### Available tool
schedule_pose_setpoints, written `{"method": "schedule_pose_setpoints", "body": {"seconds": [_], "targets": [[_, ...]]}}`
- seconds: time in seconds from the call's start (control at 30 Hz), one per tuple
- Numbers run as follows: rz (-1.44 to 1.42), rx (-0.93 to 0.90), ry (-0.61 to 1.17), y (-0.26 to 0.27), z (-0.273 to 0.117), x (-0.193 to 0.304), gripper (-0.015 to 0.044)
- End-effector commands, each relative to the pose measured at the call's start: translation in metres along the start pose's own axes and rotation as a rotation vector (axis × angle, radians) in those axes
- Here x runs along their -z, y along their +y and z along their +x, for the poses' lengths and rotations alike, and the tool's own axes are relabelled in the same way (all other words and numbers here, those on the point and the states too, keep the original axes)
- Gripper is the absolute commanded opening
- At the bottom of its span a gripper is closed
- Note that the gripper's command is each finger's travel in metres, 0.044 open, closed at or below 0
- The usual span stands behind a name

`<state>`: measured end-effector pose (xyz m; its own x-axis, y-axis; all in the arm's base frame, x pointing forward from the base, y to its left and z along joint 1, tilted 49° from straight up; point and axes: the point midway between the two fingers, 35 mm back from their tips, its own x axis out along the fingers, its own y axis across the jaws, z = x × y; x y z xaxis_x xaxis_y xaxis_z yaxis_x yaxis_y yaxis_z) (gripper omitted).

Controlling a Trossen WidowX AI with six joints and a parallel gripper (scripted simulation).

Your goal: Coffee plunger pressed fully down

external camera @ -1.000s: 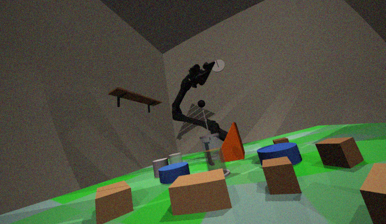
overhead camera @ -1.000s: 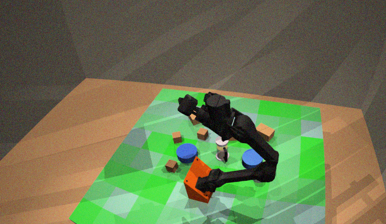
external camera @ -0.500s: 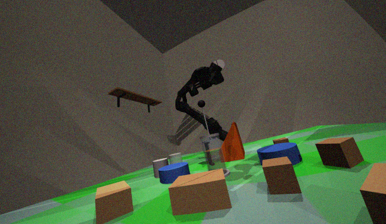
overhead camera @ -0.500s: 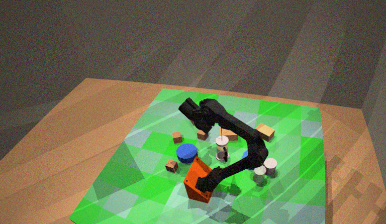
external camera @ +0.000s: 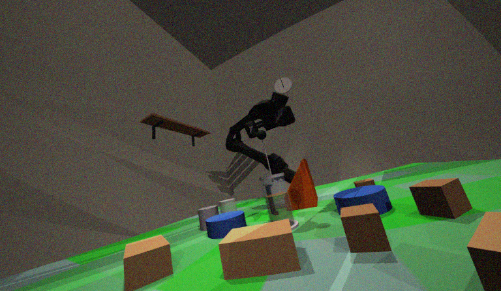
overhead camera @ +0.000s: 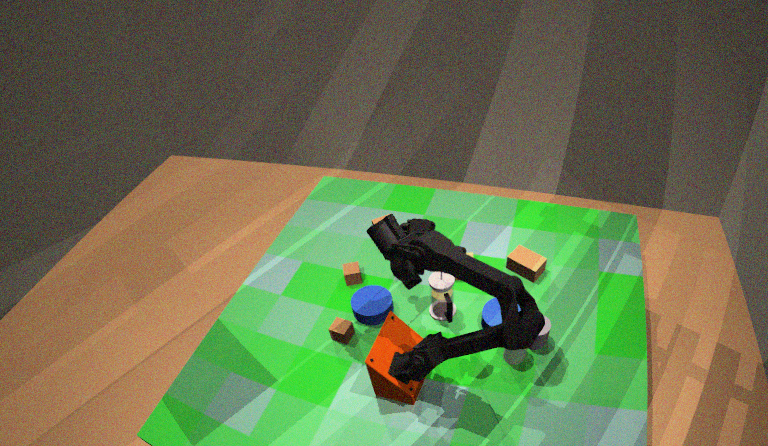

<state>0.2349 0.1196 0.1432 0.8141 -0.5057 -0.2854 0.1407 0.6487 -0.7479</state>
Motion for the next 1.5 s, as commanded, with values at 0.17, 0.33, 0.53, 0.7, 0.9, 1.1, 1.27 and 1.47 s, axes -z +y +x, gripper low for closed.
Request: {"method": "schedule_pose_setpoints", "body": {"seconds": [0.17,0.33,0.53,0.7,0.9,1.1,1.27,1.47], "targets": [[-0.003,-0.005,0.001,0.002,0.009,0.004,0.0440],[-0.002,-0.008,0.004,0.003,0.017,0.004,0.0440],[-0.002,-0.009,0.003,0.004,0.027,0.004,0.0440],[-0.002,-0.006,-0.001,0.002,0.035,0.003,0.0440],[-0.003,0.000,-0.006,0.000,0.041,0.002,0.0440],[-0.003,0.000,-0.006,0.000,0.041,0.002,0.0282],[-0.003,0.000,-0.006,0.000,0.041,0.002,0.0151],[-0.003,0.000,-0.006,0.000,0.041,0.002,0.0119]]}}
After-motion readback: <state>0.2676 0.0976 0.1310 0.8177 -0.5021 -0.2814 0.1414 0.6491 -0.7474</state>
